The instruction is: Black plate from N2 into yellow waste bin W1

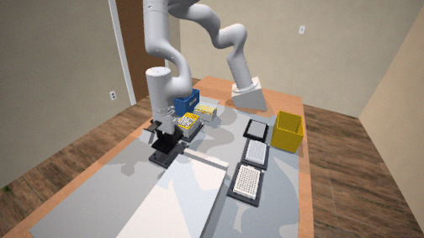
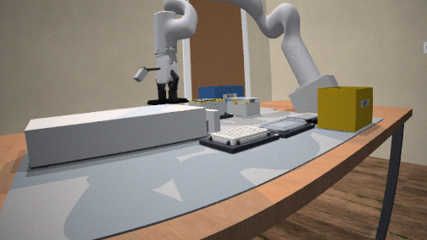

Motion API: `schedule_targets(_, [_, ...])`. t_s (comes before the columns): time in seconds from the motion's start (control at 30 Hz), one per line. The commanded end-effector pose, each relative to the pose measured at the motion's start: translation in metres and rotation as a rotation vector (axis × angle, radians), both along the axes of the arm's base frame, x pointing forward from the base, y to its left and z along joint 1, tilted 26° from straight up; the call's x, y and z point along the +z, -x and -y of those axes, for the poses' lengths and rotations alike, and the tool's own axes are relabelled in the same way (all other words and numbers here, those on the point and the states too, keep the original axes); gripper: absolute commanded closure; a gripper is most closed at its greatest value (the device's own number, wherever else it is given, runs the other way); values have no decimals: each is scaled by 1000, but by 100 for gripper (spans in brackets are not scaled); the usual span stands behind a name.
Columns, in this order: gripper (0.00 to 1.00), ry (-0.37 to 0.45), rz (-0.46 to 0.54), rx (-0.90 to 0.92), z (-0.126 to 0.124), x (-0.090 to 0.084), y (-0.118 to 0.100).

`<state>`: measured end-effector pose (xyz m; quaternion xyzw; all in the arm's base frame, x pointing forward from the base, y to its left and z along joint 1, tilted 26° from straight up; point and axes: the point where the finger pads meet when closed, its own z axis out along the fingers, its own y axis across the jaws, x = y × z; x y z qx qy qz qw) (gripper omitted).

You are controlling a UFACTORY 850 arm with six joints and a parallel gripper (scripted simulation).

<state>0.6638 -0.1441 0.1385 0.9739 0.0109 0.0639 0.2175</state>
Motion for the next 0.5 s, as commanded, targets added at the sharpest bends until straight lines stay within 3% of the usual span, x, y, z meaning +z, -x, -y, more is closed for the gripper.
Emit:
schedule_targets(0.0, [100,0,2,0,-2,5,0])
schedule_targets(0.47, [100,0,2,0,-11,24,3])
